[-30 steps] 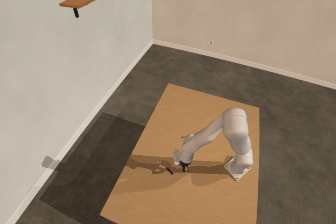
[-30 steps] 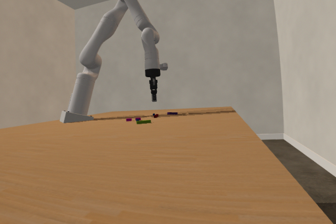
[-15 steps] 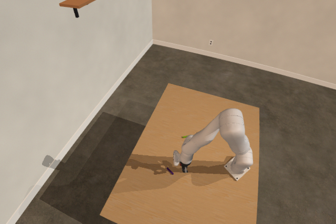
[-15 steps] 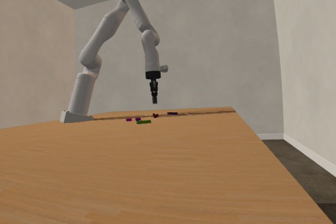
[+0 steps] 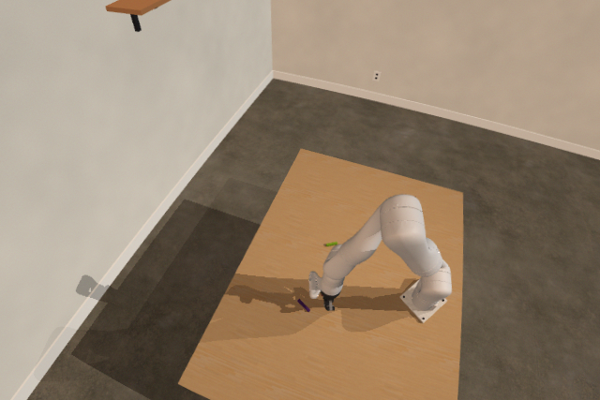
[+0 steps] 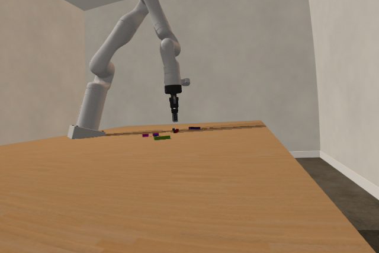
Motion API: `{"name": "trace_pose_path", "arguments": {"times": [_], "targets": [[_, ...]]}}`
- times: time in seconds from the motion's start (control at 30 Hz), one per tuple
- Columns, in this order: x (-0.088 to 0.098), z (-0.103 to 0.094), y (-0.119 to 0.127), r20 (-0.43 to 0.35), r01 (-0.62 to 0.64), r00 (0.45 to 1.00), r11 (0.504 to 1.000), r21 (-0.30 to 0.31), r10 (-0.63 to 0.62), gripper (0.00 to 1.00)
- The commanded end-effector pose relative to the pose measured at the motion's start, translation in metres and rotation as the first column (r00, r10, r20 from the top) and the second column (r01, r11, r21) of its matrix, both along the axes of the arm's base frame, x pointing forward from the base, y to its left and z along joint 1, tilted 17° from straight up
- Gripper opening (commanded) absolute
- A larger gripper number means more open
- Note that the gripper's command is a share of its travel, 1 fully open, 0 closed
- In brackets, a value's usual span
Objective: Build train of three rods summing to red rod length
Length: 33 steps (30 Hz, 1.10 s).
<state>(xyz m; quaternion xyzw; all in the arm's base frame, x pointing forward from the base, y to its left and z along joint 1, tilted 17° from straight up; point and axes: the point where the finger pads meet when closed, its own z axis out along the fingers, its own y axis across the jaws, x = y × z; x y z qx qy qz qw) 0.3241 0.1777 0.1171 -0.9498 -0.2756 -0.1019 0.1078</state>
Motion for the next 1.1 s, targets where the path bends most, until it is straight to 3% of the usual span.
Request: {"name": "trace_pose_path", "arguments": {"times": [0.0, 0.33, 1.07], "targets": [[-0.001, -0.006, 0.000, -0.007, 0.001, 1.000, 1.000, -0.002, -0.001, 0.24], [0.001, -0.016, 0.003, -0.007, 0.001, 1.000, 1.000, -0.002, -0.001, 0.24], [0.001, -0.020, 0.004, -0.007, 0.001, 1.000, 1.000, -0.002, -0.001, 0.24]]}}
